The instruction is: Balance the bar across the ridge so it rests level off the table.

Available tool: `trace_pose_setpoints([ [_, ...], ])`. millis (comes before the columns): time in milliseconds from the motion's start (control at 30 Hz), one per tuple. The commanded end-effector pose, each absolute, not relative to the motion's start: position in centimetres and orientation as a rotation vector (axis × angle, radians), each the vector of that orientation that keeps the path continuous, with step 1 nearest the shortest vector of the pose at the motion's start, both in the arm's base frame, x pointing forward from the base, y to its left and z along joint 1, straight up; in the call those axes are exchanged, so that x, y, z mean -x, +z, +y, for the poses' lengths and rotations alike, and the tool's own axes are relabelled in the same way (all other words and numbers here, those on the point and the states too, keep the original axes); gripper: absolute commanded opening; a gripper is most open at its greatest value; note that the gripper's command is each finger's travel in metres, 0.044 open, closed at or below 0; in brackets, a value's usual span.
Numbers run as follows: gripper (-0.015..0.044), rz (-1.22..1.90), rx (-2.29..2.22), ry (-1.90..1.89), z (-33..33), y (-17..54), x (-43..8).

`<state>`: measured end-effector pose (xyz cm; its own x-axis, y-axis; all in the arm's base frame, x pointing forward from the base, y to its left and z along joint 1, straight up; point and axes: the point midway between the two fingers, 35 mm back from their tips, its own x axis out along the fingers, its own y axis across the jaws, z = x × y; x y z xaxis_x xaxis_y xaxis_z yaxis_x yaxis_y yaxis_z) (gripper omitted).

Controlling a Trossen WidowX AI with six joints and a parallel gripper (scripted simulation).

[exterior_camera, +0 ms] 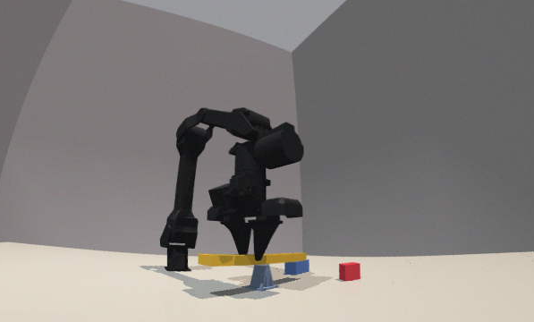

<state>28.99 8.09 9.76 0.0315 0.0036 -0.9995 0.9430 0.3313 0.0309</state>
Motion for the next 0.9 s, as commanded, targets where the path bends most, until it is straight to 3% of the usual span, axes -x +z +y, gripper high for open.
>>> trace_pose_setpoints([
  [0, 0.0000, 1.329, -0.977, -0.937, 8.15, 9.57, -28.96],
  [867, 0.0000, 1.329, -0.977, -0.937, 8.12, 9.34, -28.96],
])
